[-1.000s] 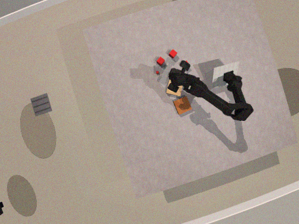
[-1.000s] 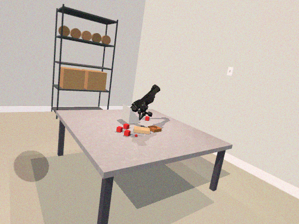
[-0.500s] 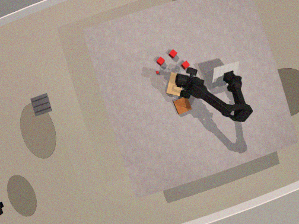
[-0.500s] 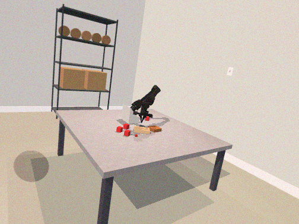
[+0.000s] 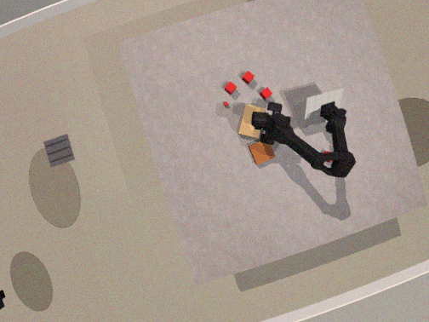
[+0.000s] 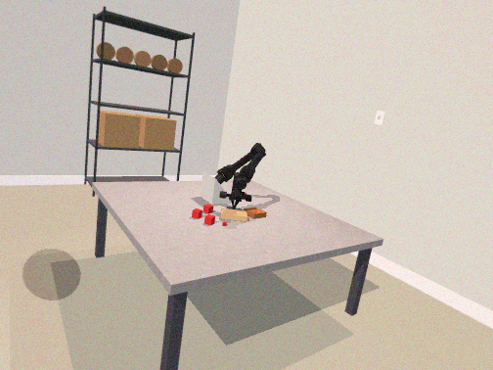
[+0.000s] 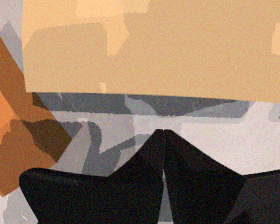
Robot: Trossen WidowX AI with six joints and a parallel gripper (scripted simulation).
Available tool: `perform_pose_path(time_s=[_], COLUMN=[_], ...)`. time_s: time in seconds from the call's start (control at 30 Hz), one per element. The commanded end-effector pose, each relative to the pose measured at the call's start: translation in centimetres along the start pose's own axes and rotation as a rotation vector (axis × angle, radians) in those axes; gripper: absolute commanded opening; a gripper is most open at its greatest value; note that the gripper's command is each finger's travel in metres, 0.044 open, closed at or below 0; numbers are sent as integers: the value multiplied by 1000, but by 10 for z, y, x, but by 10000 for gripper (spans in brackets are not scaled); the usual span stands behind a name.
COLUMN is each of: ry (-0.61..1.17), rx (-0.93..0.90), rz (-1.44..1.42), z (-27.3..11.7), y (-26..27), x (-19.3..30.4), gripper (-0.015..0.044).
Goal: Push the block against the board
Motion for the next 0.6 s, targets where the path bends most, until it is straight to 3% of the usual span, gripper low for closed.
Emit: perform_pose_path(time_s=[0.0,0.57], ry=[2,1], rx=[-9,-8], rz=[11,10], z=[11,11], y=[-2,2], x=[1,-21], gripper=[0,0])
Point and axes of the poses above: the point midway between the two fingers, 35 mm back from their tips, its own z axis out along the fingers, its own y axis across the jaws, x = y × z, the point moved 4 cm from there along -z, back along the fingers, and after that the axes turned 9 degrees about z, right-handed, at the moved point
